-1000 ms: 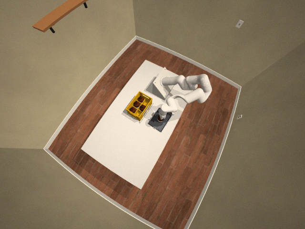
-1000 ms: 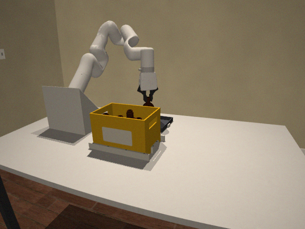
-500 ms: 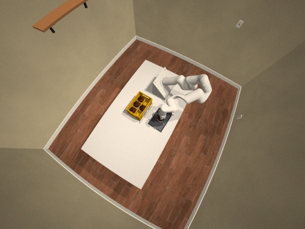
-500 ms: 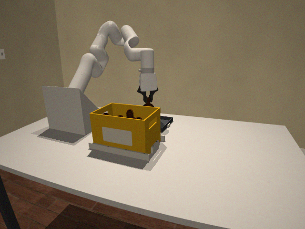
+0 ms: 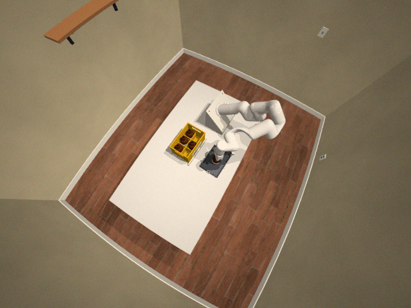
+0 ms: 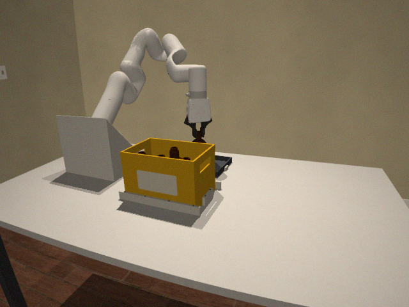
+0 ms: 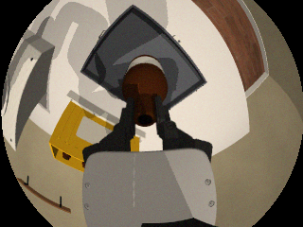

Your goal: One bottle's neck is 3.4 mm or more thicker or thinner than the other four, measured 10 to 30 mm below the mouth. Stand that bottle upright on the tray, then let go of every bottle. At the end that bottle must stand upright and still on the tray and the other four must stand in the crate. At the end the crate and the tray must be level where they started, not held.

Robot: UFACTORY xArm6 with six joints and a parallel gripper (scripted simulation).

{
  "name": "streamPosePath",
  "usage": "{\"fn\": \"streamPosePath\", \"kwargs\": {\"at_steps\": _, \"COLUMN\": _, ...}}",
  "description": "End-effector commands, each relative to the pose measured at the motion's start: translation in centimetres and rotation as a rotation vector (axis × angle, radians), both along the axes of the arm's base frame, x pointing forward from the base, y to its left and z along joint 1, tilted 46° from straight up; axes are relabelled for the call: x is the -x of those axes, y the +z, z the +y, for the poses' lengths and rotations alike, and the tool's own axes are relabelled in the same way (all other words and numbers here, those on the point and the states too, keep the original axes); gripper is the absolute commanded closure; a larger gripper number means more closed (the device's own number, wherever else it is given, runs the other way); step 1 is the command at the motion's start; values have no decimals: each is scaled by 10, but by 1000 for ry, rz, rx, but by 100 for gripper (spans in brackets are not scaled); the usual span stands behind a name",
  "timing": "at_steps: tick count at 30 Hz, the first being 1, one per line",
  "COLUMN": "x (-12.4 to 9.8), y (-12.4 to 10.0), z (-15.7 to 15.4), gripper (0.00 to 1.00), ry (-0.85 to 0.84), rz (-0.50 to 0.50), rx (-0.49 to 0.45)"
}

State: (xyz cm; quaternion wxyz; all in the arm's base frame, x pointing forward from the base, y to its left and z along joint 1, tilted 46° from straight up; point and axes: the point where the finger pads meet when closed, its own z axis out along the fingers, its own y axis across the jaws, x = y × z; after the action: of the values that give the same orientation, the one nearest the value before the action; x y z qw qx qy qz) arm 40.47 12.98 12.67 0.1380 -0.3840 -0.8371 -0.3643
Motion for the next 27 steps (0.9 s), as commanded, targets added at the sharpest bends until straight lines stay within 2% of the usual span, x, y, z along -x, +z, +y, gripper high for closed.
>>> {"fn": "streamPosePath", "kwargs": {"at_steps": 1, "x": -1, "y": 1, "z": -1, "gripper": 100, "ry": -1, "rz": -3, "rx": 0}}
{"fn": "streamPosePath", "kwargs": {"at_steps": 7, "x": -1, "y": 1, "z": -1, "gripper": 100, "ry": -1, "rz": -3, "rx": 0}}
{"fn": "streamPosePath", "kwargs": {"at_steps": 8, "x": -1, "y": 1, "z": -1, "gripper": 0, "ry": -1, "rz": -3, "rx": 0}}
{"fn": "streamPosePath", "kwargs": {"at_steps": 27, "x": -1, "y": 1, "z": -1, "gripper": 0, "ry": -1, "rz": -3, "rx": 0}}
